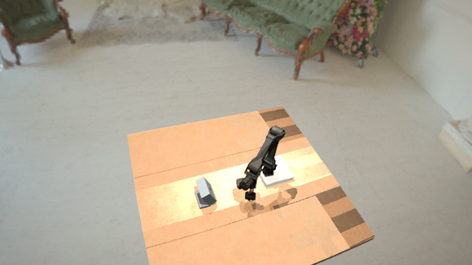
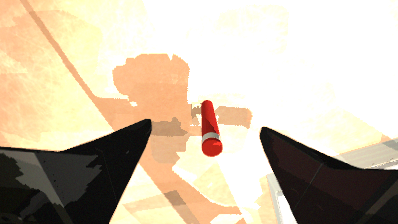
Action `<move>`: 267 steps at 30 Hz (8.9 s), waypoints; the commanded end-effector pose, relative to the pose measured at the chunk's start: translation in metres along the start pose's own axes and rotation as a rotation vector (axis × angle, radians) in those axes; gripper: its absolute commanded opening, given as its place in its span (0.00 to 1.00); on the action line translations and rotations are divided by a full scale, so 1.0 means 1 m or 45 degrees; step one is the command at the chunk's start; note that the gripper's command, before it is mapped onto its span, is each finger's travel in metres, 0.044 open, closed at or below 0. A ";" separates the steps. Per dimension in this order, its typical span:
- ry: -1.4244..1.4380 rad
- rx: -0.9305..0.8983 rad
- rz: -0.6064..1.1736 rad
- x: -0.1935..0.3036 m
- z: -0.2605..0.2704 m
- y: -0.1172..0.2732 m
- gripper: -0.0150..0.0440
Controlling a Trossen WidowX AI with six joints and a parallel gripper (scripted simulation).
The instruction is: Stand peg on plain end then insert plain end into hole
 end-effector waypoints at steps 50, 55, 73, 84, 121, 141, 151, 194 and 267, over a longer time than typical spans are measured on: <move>0.004 0.007 0.011 -0.002 0.001 0.030 0.25; 0.005 0.008 0.013 -0.002 0.001 0.048 0.25; -0.061 -0.031 -0.059 -0.005 -0.004 0.059 0.25; -0.143 -0.081 -0.145 -0.009 -0.008 0.054 0.25; -0.430 -0.271 -0.420 -0.020 -0.021 0.042 0.25; -0.591 -0.388 -0.560 -0.025 -0.030 0.037 0.25; -0.673 -0.451 -0.628 -0.027 -0.034 0.035 0.25; -1.026 -0.754 -0.898 -0.032 -0.056 0.029 0.25; -1.269 -1.003 -1.066 -0.074 -0.066 0.008 0.25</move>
Point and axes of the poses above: the point midway between the two fingers, 35 mm back from their tips, its own y axis back along the fingers, its own z axis across the jaws, x = y × z, the point moved 7 cm from there along y, back along the fingers, and after that the axes turned 13 degrees about y, right-handed, at the moved point
